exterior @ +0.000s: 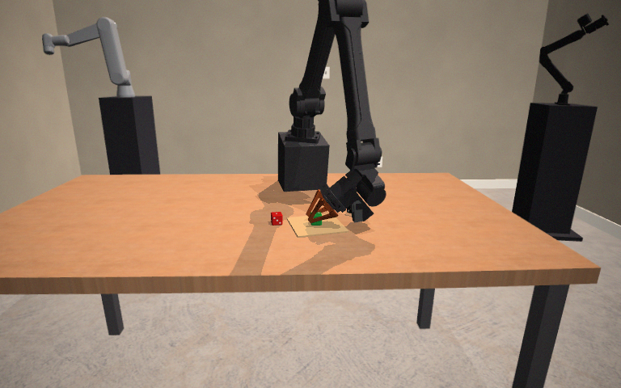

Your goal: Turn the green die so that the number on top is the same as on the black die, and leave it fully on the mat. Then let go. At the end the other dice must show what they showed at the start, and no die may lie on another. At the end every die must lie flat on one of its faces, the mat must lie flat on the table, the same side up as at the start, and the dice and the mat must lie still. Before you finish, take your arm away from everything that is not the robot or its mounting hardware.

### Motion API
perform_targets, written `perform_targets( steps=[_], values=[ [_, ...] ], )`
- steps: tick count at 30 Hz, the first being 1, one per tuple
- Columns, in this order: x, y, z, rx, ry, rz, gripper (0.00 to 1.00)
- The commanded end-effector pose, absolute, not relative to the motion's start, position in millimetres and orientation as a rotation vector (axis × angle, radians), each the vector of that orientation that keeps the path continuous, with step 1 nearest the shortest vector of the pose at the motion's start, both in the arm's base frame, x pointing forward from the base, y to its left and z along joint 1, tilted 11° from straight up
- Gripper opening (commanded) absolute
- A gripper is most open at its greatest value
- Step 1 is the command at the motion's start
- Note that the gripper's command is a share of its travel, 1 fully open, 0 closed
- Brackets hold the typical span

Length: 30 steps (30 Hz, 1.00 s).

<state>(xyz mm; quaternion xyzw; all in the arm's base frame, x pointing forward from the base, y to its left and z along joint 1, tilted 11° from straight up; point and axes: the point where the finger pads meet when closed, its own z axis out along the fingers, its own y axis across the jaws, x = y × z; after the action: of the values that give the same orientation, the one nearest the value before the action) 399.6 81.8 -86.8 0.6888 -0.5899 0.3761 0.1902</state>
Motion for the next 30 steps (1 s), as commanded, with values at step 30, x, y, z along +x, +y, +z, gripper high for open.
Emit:
perform_targets(
  steps=[30],
  values=[
    [398, 125, -46, 1.947, -1.698, 1.083, 0.44]
  ],
)
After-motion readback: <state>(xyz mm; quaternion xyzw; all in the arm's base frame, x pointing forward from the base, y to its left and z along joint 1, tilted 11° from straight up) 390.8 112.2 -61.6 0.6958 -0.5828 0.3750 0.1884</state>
